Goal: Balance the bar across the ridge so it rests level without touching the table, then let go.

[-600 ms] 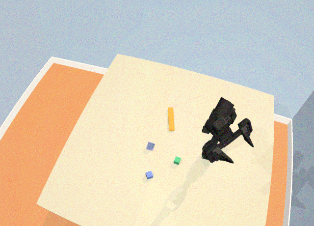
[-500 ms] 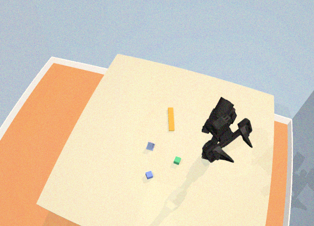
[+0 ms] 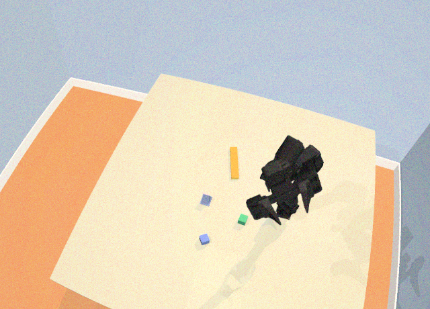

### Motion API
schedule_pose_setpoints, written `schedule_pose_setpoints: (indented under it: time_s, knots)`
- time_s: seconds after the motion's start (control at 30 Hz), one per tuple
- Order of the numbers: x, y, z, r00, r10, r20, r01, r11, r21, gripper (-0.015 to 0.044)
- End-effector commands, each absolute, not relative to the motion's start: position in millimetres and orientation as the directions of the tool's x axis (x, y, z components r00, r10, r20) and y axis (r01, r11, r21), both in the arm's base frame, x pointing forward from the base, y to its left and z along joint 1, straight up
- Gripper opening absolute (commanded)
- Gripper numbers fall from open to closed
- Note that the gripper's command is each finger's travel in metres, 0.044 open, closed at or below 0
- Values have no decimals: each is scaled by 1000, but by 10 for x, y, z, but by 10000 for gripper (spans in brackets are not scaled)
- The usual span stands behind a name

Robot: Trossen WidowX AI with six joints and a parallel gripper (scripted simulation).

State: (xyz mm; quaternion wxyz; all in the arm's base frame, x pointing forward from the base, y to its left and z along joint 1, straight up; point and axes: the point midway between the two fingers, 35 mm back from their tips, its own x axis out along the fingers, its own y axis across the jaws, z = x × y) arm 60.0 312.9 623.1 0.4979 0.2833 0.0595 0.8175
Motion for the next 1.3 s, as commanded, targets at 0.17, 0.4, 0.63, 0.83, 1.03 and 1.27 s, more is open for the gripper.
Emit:
schedule_pose_setpoints:
  time_s: [0.17, 0.4, 0.63, 0.83, 1.03, 1.27]
  knots:
    - [1239, 3291, 5955, -157, 923, 353, -814, -323, 484, 315]
    - [1788, 3284, 5726, 10, 953, 304, -803, -173, 570, 315]
    - [2272, 3191, 5516, 153, 954, 258, -768, -50, 638, 315]
    - [2700, 3075, 5262, 284, 941, 182, -721, 84, 688, 315]
    - [3147, 2871, 4960, 418, 904, 90, -647, 227, 728, 315]
    - [3627, 2545, 4574, 559, 828, -34, -514, 378, 770, 315]
